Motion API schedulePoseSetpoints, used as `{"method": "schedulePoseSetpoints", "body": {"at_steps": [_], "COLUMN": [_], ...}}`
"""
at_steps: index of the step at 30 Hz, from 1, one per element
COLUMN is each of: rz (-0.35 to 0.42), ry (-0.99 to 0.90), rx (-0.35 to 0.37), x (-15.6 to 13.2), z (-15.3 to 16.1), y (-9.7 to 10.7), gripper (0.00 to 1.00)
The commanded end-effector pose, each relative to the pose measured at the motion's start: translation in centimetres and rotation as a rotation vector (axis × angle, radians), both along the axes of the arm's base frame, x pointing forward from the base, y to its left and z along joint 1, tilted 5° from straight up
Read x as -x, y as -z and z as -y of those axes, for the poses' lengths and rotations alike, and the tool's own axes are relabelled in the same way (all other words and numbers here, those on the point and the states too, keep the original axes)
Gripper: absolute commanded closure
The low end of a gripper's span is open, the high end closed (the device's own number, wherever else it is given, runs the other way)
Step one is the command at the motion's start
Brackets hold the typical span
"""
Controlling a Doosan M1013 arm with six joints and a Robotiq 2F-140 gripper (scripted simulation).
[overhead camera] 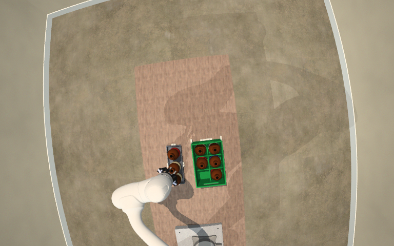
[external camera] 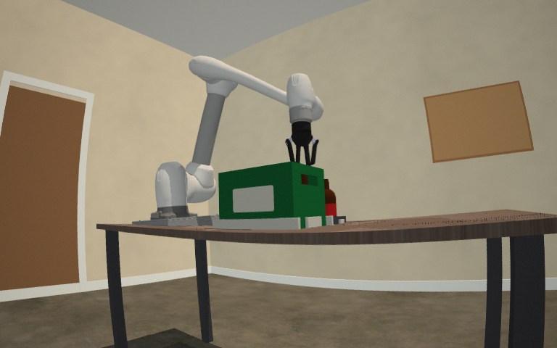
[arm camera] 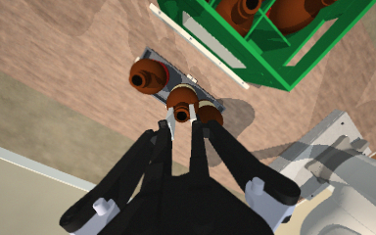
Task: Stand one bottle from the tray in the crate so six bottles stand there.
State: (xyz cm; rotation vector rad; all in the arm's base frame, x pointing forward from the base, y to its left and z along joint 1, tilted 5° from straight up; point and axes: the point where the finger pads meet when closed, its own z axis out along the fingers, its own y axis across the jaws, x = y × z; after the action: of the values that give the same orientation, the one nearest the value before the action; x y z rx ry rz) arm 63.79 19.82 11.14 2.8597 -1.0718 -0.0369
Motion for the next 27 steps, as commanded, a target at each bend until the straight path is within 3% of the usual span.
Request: {"method": "schedulePoseSetpoints", "body": {"at_steps": [1,27], "rz": [0.008,0.008], "ry": [0.004,0.004], "rx": [-0.005,-0.005], "x": [-0.34,-0.34], "z": [-0.12,-0.13], "y": [-1.06,-1.88], "gripper": [1.00,1.00]}}
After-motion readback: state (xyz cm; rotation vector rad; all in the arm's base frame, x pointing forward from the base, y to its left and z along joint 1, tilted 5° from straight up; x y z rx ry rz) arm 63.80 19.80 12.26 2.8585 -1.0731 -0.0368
